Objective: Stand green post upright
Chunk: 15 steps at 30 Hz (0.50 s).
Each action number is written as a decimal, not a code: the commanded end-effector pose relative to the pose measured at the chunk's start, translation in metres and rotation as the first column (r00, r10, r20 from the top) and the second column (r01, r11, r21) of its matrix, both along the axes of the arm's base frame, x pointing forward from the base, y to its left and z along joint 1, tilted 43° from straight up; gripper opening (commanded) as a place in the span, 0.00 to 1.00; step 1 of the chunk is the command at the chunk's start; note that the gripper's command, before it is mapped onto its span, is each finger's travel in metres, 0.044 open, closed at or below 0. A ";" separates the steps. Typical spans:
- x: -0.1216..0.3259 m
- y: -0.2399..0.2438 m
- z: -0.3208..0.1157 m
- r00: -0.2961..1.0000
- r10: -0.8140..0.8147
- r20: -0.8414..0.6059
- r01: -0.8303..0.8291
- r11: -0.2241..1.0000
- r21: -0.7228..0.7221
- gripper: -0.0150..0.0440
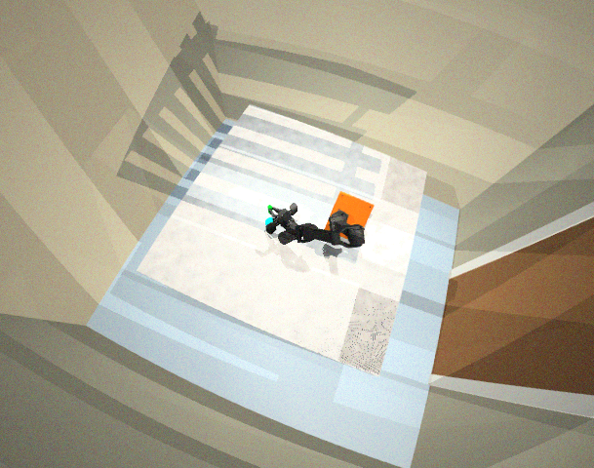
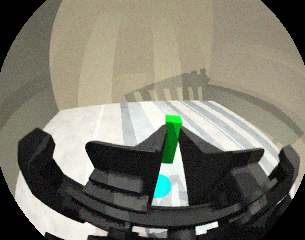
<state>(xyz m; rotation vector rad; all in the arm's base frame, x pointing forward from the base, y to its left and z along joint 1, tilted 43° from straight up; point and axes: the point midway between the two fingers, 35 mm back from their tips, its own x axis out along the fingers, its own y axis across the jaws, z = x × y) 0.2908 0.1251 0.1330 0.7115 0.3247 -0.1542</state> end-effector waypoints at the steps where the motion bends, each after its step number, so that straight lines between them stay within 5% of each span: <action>1: -0.004 -0.002 0.002 0.999 -0.020 0.027 0.019 1.000 0.025 0.29; 15: -0.005 -0.003 0.003 0.999 -0.026 0.035 0.024 0.999 0.032 0.29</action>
